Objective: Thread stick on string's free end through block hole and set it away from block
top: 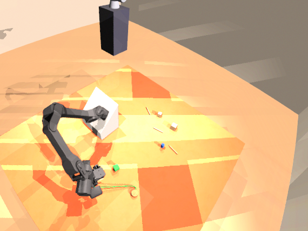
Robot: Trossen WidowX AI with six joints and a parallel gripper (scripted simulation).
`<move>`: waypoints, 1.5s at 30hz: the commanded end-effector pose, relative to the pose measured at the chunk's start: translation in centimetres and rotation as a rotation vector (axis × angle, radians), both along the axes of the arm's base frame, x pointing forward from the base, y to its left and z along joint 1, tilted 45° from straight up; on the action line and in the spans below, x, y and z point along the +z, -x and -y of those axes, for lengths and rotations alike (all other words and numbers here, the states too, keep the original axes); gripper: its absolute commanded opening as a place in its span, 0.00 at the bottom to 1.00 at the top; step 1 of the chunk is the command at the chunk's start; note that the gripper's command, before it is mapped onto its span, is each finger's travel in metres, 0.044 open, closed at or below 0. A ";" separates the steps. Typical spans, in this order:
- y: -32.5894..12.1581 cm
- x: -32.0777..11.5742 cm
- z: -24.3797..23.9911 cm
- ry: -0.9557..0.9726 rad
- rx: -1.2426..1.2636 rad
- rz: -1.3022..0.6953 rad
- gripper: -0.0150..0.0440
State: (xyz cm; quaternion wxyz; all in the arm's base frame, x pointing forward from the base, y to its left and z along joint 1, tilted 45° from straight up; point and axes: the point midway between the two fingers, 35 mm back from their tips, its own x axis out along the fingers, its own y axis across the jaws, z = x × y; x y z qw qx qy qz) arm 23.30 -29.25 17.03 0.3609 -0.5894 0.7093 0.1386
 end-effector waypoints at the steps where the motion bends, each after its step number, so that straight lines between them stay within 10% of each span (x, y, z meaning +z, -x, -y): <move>1: 0.4 -0.5 0.1 -0.001 0.001 -0.004 0.25; 45: 2.2 -4.7 -0.5 -0.005 0.002 -0.005 0.25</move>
